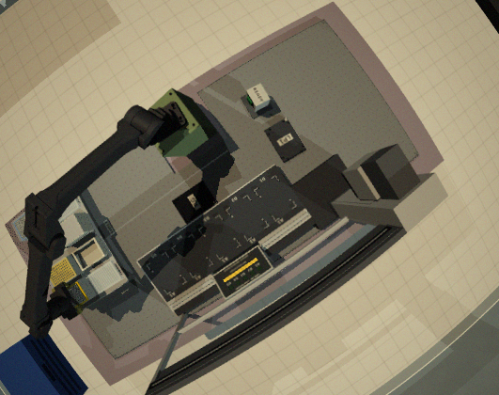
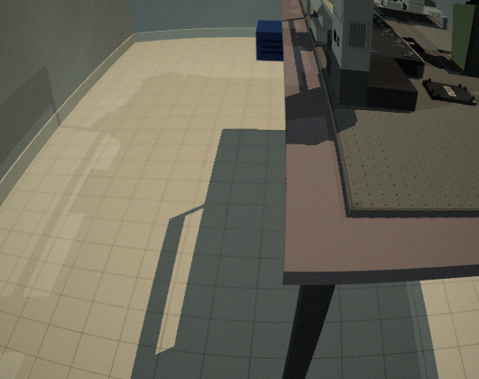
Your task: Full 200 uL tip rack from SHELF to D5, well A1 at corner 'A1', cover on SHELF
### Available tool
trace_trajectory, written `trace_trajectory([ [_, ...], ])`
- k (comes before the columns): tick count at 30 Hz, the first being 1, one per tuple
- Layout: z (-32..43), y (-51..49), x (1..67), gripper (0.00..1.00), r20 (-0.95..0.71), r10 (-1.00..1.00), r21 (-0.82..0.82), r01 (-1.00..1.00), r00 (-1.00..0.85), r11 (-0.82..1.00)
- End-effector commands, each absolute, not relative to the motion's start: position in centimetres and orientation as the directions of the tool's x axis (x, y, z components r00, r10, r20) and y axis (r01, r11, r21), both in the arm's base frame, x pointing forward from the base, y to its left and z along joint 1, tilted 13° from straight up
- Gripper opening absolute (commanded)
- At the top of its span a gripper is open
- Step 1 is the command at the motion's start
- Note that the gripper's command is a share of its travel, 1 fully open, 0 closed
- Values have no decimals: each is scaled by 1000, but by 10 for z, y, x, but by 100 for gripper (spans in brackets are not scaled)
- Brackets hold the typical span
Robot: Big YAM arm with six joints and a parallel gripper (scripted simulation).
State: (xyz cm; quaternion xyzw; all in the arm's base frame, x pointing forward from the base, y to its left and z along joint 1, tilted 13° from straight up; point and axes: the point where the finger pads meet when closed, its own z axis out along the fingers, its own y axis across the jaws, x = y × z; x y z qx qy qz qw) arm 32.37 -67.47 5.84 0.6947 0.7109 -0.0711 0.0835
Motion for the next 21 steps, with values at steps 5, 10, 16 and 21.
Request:
trace_trajectory([
  [5,139,-682,341,0,-310,951,64,997,-13,35],
  [10,138,-676,339,0,-296,955,57,998,-16,34],
  [16,156,-678,339,0,-310,951,64,997,-12,34],
  [21,164,-674,340,0,-311,950,64,997,-14,36],
])
